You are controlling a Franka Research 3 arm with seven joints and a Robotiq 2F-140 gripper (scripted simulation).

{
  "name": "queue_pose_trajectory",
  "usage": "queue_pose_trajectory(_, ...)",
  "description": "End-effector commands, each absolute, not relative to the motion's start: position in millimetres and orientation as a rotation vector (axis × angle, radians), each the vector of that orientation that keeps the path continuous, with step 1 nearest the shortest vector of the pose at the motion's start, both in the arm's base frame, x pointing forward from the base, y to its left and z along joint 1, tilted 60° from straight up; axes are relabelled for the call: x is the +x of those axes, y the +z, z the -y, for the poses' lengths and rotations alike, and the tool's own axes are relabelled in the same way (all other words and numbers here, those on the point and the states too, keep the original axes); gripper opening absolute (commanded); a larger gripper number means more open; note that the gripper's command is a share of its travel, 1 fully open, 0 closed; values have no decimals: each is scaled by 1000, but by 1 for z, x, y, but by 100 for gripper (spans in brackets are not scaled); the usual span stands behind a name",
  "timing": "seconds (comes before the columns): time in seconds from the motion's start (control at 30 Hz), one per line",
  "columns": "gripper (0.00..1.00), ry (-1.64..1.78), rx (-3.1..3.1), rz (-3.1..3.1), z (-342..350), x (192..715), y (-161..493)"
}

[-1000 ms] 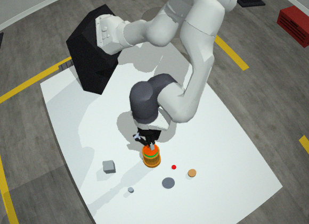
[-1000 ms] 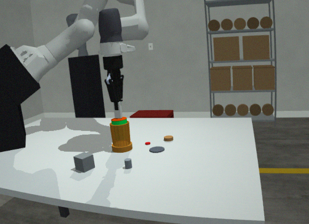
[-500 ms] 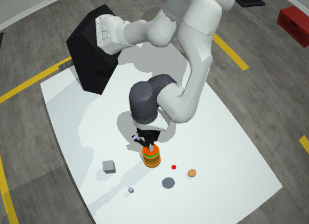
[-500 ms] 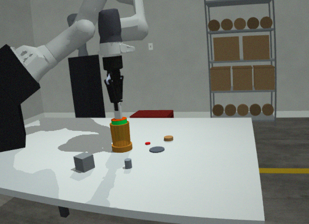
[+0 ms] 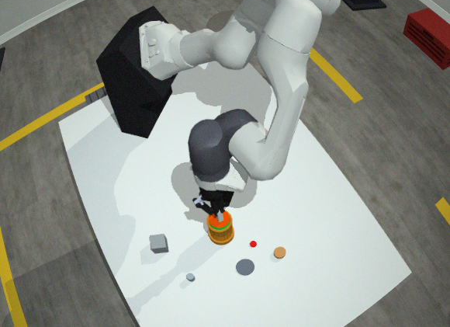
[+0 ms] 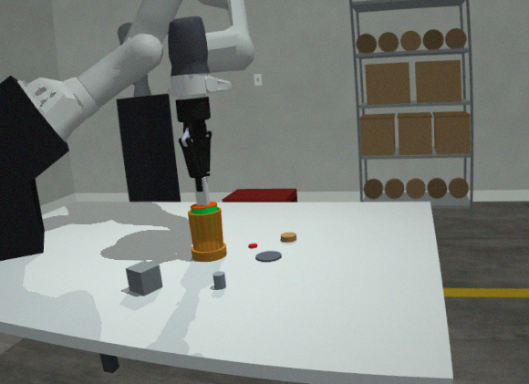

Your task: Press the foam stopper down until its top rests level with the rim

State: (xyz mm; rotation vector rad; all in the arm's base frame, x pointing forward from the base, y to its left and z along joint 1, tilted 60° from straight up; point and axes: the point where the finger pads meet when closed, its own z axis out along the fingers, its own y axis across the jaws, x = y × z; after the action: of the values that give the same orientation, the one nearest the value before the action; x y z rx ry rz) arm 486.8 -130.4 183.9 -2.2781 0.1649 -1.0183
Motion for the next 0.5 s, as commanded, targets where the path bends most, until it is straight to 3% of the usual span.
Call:
queue_pose_trajectory(0.0, 0, -1023, -2286, -157, 130, 488, 182)
queue_pose_trajectory(0.47, 0, -1023, -2286, -157, 126, 492, 179)
